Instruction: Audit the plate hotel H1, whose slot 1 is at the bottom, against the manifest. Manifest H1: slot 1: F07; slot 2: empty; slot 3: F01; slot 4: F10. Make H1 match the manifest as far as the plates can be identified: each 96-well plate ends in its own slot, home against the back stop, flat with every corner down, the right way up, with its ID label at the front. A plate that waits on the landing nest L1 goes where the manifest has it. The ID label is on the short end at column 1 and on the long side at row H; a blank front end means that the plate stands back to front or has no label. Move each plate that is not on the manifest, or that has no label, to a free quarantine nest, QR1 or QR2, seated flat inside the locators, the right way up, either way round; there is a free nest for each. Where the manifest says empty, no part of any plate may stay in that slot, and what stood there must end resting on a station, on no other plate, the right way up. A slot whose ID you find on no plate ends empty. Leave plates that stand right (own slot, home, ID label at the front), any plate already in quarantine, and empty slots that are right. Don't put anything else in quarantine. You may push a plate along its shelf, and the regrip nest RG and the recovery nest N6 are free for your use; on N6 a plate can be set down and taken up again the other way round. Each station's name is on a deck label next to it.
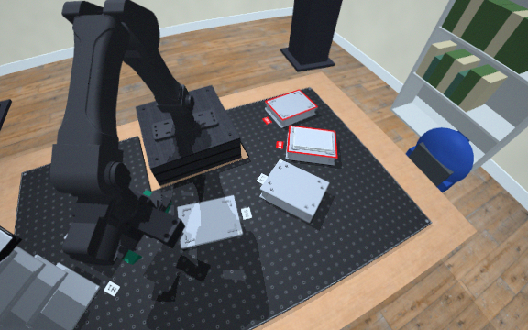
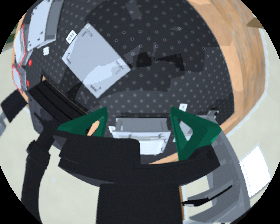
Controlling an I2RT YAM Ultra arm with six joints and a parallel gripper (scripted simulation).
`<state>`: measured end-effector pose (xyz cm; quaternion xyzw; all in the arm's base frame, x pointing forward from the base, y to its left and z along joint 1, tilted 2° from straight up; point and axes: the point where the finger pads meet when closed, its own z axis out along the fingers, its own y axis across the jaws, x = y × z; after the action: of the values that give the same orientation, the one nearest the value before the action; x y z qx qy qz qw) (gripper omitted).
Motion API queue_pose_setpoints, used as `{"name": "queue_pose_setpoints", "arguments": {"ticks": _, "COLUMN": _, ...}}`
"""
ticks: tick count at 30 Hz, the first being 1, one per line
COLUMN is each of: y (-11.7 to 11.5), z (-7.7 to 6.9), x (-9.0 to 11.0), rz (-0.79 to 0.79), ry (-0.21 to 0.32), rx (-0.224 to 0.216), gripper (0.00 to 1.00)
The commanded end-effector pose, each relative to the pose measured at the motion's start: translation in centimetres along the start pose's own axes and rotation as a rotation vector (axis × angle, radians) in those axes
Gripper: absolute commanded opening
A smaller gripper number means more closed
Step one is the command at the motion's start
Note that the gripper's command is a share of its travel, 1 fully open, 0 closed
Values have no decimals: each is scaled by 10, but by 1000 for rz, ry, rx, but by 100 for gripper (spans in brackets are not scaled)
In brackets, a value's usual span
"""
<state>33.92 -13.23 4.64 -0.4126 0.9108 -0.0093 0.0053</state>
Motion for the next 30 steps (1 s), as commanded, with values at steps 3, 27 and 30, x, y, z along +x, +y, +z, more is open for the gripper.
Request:
{"name": "queue_pose_setpoints", "arguments": {"ticks": 3, "y": -7, "z": -1, "x": -3, "rz": -1, "ry": -13, "rx": 32, "gripper": 100}}
{"name": "queue_pose_setpoints", "arguments": {"ticks": 27, "y": -7, "z": 7, "x": -3, "rz": -1, "ry": -13, "rx": 32, "gripper": 100}}
{"name": "queue_pose_setpoints", "arguments": {"ticks": 30, "y": -7, "z": 7, "x": -3, "rz": -1, "ry": -13, "rx": 32, "gripper": 100}}
